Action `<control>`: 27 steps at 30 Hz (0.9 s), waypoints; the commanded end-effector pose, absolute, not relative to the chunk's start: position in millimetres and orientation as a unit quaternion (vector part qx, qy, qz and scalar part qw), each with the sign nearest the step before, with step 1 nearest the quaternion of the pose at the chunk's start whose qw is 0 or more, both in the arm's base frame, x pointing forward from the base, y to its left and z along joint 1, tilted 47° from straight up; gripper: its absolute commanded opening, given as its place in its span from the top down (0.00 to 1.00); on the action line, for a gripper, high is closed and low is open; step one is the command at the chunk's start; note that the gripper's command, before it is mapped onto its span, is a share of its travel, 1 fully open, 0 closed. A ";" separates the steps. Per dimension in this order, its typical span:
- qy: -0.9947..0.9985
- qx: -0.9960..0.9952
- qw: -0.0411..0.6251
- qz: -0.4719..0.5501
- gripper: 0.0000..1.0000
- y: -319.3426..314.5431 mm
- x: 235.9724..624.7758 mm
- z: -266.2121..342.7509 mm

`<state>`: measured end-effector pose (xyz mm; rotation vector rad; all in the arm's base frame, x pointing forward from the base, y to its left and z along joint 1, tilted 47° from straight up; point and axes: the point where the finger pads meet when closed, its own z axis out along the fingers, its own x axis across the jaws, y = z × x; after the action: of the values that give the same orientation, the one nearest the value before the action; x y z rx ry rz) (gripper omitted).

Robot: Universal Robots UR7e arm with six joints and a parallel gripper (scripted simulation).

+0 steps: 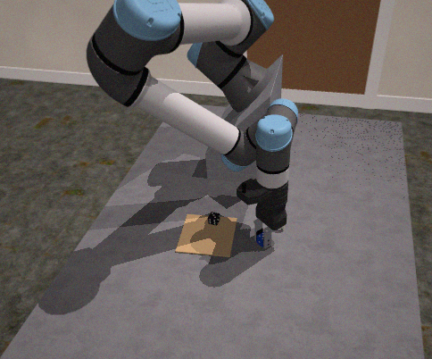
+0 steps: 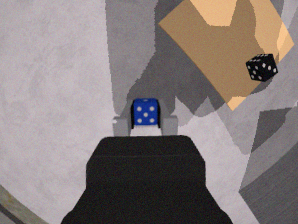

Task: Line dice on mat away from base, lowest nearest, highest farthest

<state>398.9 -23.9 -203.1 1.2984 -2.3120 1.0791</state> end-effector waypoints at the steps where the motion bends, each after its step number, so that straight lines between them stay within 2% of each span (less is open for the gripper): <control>1: -0.799 0.450 0.139 0.373 0.51 -23.7 399.0 -203.3; 13: -0.799 0.450 0.139 0.373 0.51 -18.6 397.3 -198.2; 27: -0.799 0.450 0.139 0.373 0.51 17.6 391.4 -164.2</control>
<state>395.6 3.8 -177.0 1.3043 -2.3117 1.0819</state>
